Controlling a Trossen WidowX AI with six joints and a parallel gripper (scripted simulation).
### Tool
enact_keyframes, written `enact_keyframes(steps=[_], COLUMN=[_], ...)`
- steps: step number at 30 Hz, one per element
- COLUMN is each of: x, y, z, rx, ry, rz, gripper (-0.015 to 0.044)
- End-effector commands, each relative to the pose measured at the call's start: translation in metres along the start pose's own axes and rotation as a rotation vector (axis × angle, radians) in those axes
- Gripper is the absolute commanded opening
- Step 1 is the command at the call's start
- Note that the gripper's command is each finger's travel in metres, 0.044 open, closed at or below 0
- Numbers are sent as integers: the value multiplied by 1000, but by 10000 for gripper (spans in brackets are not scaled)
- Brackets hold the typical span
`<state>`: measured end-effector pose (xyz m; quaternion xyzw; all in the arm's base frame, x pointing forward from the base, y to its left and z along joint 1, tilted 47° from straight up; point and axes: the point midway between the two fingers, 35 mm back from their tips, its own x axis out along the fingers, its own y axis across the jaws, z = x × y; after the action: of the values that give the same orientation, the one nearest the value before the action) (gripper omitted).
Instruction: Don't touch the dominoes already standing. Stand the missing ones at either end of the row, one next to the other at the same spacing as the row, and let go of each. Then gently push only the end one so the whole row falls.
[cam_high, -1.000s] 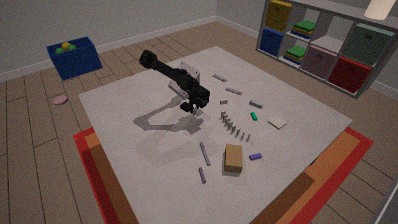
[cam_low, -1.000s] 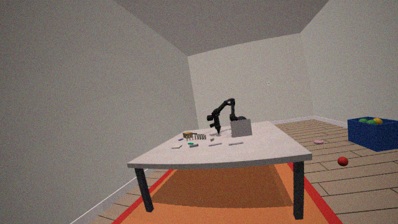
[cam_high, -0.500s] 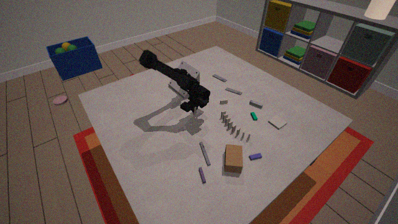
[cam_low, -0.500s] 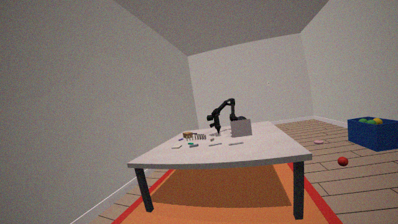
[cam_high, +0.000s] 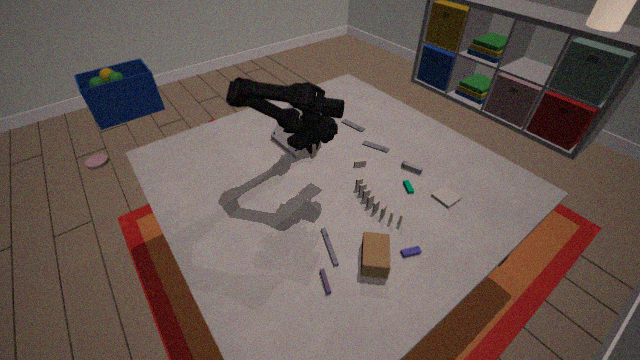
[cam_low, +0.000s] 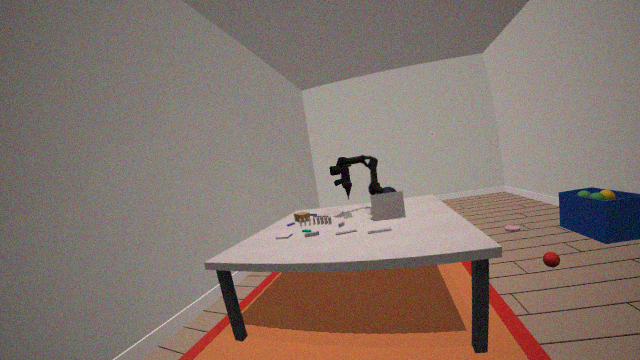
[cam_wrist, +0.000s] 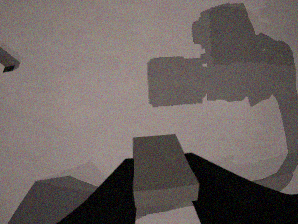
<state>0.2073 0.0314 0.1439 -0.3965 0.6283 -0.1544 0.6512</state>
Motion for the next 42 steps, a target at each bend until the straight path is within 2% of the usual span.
enact_keyframes(steps=[1, 14, 22, 42], x=[-4, -2, 2, 108], y=[3, 105, 107, 107], z=[4, 120, 122, 124], rx=[24, 521, 527, 527], ry=[18, 12, 11, 8], rz=[-4, -6, -5, -5], gripper=[107, 107, 107, 107])
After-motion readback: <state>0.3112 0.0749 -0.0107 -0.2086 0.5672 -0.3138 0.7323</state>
